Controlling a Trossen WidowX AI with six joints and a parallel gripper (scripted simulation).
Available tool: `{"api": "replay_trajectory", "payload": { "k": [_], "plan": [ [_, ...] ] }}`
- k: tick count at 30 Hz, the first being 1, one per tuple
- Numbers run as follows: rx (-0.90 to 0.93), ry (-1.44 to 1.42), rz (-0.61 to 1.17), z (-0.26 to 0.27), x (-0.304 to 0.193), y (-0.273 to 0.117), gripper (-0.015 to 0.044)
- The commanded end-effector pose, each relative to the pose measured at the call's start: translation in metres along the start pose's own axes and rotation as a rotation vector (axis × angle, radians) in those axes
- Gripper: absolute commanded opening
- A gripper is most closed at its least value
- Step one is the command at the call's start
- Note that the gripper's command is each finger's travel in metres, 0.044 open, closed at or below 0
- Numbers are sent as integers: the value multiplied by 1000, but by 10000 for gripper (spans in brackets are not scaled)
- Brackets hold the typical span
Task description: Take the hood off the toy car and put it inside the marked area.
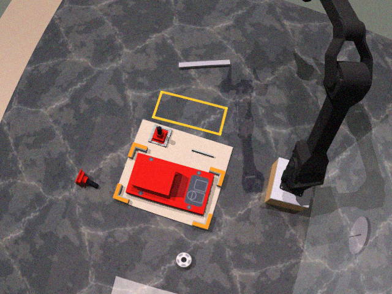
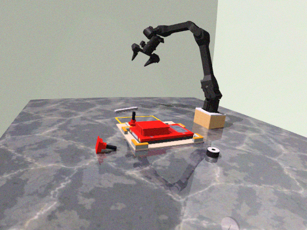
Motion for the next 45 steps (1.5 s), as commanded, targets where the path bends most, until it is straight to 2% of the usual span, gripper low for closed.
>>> {"api": "replay_trajectory", "payload": {
  "k": [1, 14, 24, 35, 45],
  "plan": [
    [26, -108, 67, 26, -35, 3, 440],
    [75, -405, 261, 89, -153, 3, 440],
    [137, -658, 408, 116, -244, -11, 440],
    [146, -920, 559, 123, -355, -44, 440],
    [137, -1190, 677, 103, -452, -87, 440]
  ]
}}
Point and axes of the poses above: the point midway between the two fingers, 35 mm back from their tips, its own y axis out along the fingers, its own z axis across the jaws, x = y × z, the point moved 2 cm from there along -y, back along the fingers, and after that the axes turned 10 degrees about y, right-handed, at the moved point
